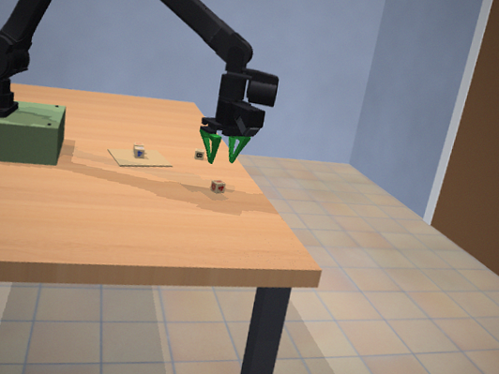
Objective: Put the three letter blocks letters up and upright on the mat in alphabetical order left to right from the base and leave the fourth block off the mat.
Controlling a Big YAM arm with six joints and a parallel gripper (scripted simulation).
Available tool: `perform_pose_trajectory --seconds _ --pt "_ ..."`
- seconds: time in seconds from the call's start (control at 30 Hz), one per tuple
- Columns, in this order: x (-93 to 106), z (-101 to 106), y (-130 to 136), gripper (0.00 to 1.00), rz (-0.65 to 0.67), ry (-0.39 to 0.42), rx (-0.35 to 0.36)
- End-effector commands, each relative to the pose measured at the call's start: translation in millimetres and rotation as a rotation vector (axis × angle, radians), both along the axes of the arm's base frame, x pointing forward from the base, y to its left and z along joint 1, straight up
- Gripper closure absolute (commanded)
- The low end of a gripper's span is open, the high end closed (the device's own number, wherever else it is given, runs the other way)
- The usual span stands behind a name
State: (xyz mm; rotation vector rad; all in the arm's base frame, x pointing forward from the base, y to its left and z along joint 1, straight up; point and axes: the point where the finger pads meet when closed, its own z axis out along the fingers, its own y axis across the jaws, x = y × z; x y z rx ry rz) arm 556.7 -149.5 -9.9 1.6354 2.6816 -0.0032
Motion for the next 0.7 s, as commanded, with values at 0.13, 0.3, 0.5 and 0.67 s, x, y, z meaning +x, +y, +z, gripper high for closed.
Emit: perform_pose_trajectory --seconds 0.13,0.3,0.5,0.67 --pt "15.0 17 0 0.42 -0.004 -0.063 -0.021" --pt "6.7 -16 2 0.42 -0.003 -0.017 -0.009" --pt "10.8 -12 2 0.42 -0.003 -0.04 -0.015" --pt "12.1 -22 2 0.42 -0.002 -0.033 -0.013"
